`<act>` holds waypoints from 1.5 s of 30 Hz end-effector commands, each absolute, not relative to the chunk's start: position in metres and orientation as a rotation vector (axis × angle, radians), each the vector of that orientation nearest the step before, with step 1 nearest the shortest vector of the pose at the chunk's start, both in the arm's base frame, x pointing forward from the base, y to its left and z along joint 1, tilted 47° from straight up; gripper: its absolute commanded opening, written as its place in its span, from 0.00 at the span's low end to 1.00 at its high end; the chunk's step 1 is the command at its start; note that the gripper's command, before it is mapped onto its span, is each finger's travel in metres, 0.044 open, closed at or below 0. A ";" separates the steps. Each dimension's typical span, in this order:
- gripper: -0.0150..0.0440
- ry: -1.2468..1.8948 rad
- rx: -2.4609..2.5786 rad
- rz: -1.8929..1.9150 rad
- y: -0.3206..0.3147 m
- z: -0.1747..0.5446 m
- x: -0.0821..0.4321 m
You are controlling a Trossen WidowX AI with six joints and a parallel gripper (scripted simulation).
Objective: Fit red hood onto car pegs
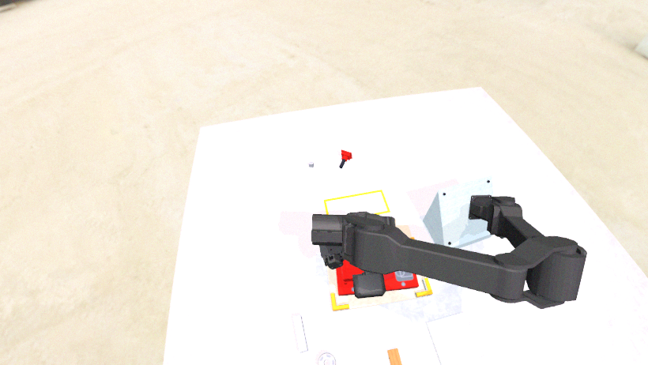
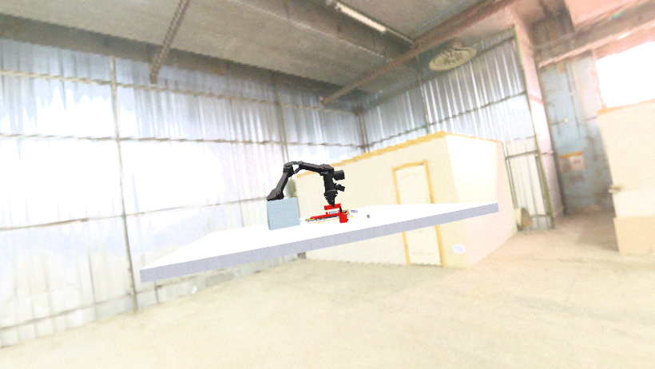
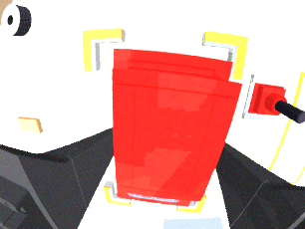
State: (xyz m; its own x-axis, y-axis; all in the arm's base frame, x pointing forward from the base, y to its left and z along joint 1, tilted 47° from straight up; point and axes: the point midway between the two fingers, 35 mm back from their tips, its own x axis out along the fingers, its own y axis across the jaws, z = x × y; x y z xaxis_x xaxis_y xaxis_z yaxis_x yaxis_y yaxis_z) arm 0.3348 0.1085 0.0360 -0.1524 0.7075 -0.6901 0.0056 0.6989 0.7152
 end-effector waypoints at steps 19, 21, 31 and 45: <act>0.25 1.626 0.600 0.678 0.114 0.032 0.334; 0.25 1.626 0.600 0.678 0.114 0.032 0.334; 0.25 1.626 0.600 0.678 0.114 0.032 0.334; 0.25 1.626 0.600 0.678 0.118 0.028 0.333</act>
State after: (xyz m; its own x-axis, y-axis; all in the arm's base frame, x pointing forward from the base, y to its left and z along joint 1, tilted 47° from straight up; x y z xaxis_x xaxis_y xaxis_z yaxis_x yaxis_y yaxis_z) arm 0.3344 0.1163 0.0297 -0.1491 0.7085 -0.6898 0.0071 0.6983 0.7158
